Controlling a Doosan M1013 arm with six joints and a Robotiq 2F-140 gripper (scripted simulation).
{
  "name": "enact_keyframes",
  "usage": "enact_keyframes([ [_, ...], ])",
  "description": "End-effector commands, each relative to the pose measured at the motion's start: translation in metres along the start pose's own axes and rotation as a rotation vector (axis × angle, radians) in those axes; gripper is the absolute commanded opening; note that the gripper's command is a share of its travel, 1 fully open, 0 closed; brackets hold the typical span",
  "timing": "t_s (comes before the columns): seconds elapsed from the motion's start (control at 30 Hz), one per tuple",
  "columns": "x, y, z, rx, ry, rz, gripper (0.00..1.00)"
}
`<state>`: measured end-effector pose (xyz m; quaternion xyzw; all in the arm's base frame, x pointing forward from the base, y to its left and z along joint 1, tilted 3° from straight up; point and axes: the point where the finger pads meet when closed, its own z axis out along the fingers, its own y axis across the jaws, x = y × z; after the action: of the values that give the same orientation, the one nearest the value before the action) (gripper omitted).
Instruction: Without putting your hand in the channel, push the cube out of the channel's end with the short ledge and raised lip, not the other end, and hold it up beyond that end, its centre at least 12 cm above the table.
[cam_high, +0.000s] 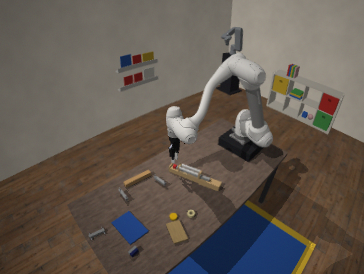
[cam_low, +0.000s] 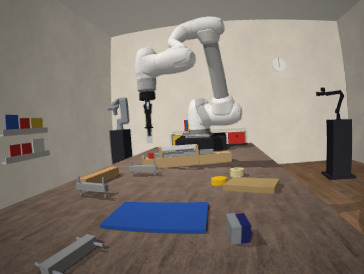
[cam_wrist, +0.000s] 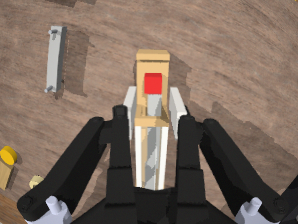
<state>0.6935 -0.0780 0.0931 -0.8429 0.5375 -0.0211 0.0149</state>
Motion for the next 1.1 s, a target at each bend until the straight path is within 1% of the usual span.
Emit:
enact_keyframes([
  [0.0,0.0,0.0,0.015,0.0,0.0,0.0,0.25],
  [0.07,0.0,0.0,0.015,0.0,0.0,0.0,0.25],
  [0.17,0.0,0.0,0.035,0.0,0.0,0.0,0.25],
  [0.23,0.0,0.0,0.04,0.0,0.0,0.0,0.25],
  [0.4,0.0,0.0,0.042,0.0,0.0,0.0,0.25],
  [0.83,0.0,0.0,0.064,0.0,0.0,0.0,0.25],
  [1.07,0.0,0.0,0.065,0.0,0.0,0.0,0.25],
])
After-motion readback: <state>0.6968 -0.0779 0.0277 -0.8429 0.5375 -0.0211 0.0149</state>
